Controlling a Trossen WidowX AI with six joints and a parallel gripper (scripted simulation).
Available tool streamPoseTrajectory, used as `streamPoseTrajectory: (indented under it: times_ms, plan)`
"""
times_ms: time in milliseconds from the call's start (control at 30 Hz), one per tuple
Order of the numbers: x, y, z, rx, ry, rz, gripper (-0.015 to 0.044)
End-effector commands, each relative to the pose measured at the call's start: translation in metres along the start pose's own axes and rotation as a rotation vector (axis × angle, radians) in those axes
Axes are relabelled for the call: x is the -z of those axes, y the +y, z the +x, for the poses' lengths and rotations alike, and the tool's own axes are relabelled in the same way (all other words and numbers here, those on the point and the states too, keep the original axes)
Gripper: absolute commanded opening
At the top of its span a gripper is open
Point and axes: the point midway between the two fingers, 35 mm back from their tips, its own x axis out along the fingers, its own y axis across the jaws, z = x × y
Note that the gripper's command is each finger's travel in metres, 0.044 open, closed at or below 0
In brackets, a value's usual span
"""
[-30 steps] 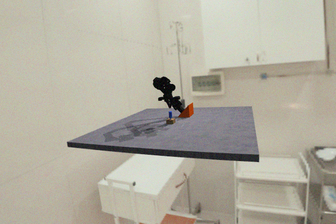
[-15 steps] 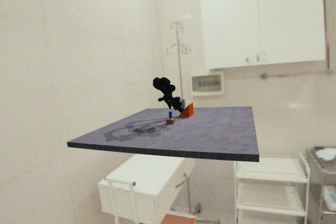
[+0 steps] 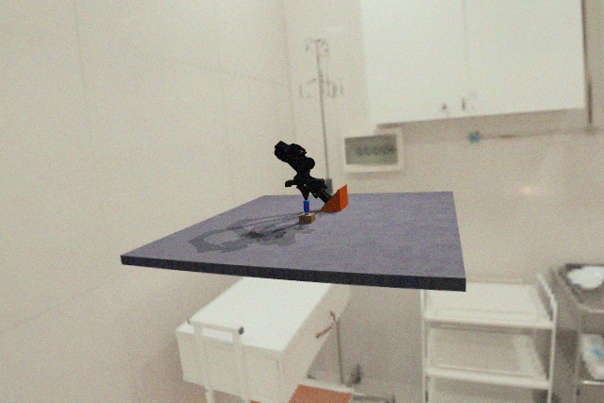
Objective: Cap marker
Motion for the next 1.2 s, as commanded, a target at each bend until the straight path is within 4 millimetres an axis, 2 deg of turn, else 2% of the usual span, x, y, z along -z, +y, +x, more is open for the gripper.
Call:
streamPoseTrajectory:
  times_ms: [0, 233, 467, 533, 633, 667, 800, 1167]
  plan:
    - [0.001, -0.001, 0.006, 0.003, -0.002, -0.005, 0.0000]
    - [0.000, -0.001, 0.014, 0.003, -0.002, -0.004, 0.0000]
    - [-0.001, 0.000, 0.006, -0.006, -0.013, 0.001, 0.0000]
    - [-0.003, 0.001, -0.018, -0.024, -0.043, -0.006, 0.0000]
    - [0.001, 0.000, -0.069, -0.065, -0.104, -0.023, 0.0000]
    - [0.002, -0.001, -0.077, -0.072, -0.114, -0.027, 0.0000]
    - [0.003, -0.001, -0.080, -0.075, -0.118, -0.028, 0.0000]
    - [0.003, -0.001, -0.080, -0.075, -0.118, -0.028, 0.0289]
